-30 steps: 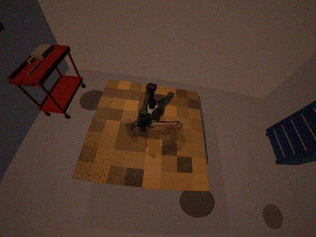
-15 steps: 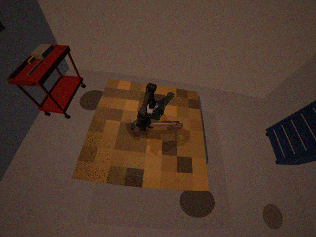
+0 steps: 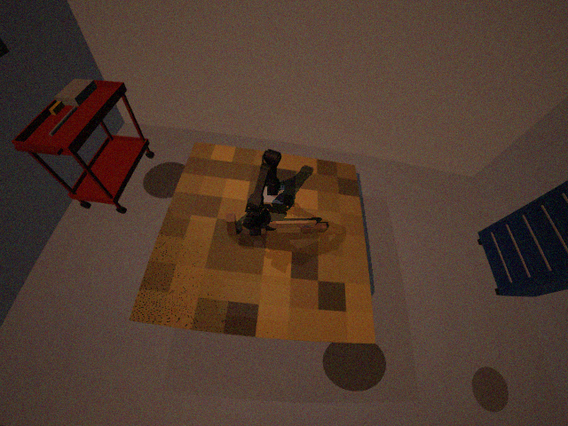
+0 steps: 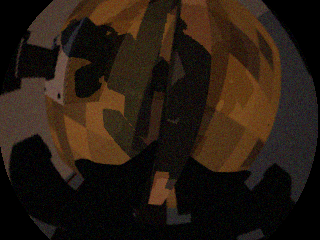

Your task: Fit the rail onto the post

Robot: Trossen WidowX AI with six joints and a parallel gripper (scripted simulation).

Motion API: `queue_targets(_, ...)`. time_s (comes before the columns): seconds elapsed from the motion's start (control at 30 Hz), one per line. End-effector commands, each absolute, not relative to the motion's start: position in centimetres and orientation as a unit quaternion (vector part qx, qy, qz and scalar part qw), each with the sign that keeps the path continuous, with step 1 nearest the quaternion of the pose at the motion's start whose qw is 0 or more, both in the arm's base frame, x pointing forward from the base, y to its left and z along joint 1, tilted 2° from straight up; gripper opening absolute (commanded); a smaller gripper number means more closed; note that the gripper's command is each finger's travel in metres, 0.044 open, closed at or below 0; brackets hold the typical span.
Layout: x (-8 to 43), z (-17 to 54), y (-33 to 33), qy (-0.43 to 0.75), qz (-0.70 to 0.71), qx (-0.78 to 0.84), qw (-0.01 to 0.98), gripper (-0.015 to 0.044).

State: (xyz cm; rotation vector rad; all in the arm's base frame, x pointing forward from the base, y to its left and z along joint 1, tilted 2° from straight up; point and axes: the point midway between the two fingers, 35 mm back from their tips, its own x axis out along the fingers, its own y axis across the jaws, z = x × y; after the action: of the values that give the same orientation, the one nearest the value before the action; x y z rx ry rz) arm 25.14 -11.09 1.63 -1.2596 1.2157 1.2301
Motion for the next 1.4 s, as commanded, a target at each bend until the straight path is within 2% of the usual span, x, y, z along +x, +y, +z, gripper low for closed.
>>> queue_targets(0.0, 25.3, 1.7, -11.3, 0.497, 0.503, -0.519, 0.48, 0.0)
queue_targets(1.37, 25.3, 1.8, -12.6, 0.498, 0.503, -0.52, 0.48, 0.0)
